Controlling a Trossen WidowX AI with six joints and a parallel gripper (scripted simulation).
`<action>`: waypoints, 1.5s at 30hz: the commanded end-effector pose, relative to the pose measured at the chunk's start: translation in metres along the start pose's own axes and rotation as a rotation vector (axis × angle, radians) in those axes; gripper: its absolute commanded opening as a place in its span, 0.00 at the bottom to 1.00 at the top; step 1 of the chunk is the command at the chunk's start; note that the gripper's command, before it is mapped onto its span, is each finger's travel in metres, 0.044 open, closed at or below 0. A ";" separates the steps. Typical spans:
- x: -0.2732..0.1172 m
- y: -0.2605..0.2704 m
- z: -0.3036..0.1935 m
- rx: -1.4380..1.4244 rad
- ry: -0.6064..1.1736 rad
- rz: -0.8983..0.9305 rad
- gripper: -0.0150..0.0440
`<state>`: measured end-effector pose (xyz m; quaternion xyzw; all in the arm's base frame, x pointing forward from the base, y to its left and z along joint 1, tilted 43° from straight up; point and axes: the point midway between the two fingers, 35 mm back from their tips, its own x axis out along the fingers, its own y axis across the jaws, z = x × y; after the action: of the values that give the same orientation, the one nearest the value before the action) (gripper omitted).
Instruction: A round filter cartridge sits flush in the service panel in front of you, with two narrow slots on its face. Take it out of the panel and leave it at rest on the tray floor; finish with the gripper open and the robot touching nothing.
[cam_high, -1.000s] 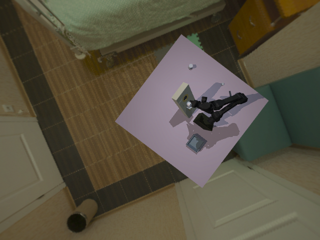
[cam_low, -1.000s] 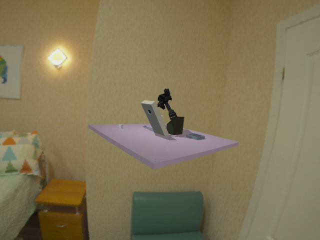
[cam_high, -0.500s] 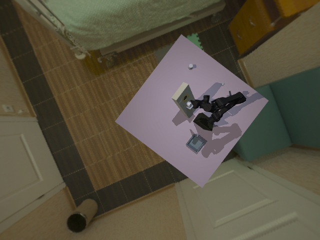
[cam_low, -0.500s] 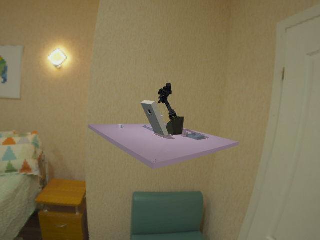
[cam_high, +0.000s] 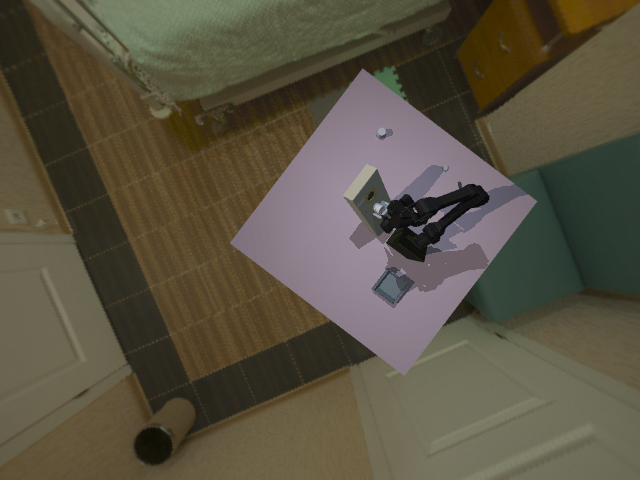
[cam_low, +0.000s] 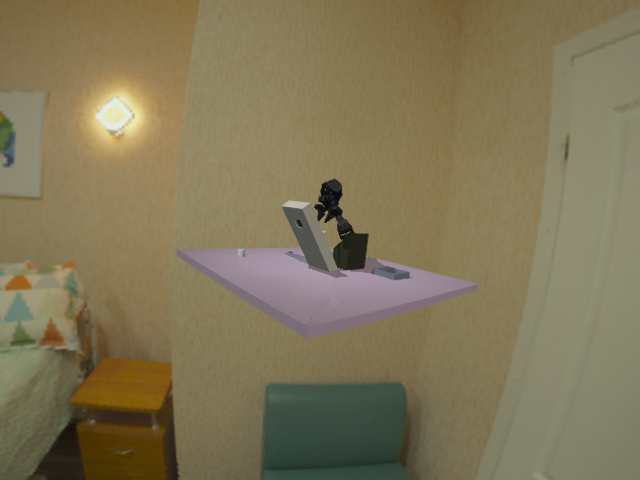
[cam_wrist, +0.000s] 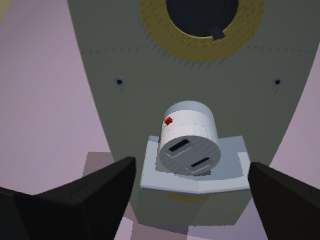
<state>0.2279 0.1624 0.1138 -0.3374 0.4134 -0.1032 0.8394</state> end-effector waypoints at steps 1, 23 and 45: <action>0.005 0.000 -0.006 -0.043 0.023 -0.003 0.77; 0.041 0.000 -0.006 -0.042 0.022 -0.002 0.77; 0.050 -0.001 -0.004 -0.030 0.017 0.000 0.56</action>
<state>0.2572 0.1370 0.0816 -0.3503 0.4215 -0.1002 0.8304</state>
